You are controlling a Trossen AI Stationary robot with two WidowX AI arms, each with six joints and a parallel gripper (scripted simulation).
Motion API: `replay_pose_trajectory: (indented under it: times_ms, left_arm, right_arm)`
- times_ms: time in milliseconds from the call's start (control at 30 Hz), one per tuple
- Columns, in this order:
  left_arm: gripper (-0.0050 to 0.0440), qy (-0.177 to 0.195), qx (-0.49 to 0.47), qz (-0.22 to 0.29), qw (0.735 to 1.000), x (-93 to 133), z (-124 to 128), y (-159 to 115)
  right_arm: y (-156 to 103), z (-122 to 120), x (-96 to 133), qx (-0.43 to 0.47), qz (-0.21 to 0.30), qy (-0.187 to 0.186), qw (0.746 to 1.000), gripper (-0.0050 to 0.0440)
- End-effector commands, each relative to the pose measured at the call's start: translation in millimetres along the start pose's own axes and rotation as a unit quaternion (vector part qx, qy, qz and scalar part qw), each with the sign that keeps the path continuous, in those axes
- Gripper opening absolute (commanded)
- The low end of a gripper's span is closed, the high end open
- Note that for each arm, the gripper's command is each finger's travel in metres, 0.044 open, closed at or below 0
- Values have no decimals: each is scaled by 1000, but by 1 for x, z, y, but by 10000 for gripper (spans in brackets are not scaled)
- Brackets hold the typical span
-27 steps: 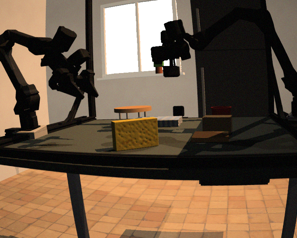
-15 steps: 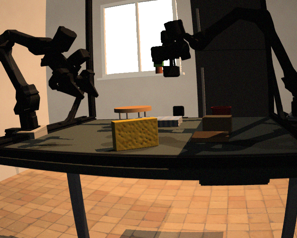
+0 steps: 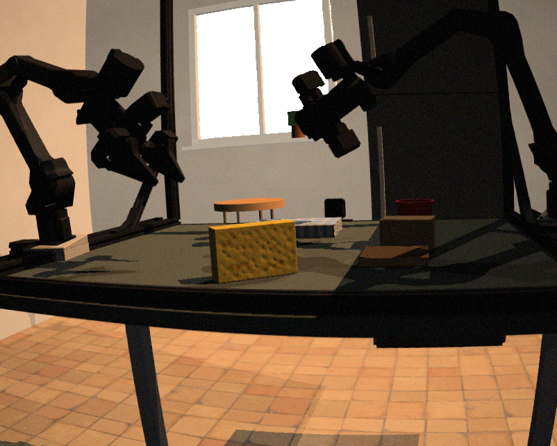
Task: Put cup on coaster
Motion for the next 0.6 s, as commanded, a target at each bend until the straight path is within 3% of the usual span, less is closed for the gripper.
replay_pose_trajectory:
  times_ms: [0, 133, 200, 233, 567]
  left_arm:
    - [136, 55, 84, -52, 994, 11, 17, 0]
    - [135, 104, 157, -101, 977, 23, 39, -1]
    - [135, 104, 157, -101, 977, 23, 39, -1]
    - [135, 136, 187, -115, 966, 28, 52, -3]
    - [135, 252, 339, -281, 862, 85, 109, -15]
  right_arm:
    - [0, 0, 0, 0, 0, 0, 1000, 400]
    - [0, 0, 0, 0, 0, 0, 1000, 400]
    - [0, 0, 0, 0, 0, 0, 1000, 400]
    - [0, 0, 0, 0, 0, 0, 1000, 400]
    - [0, 0, 0, 0, 0, 0, 1000, 400]
Point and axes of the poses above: on each arm, the point midway between the two fingers, 35 mm back from their tips, its own x axis back along the fingers, its own z axis across the jaws, y = z × x, the point moved 3 cm from there along x, back along the fingers, and after that the axes turned 2 degrees about -x, right-handed, at the moved point
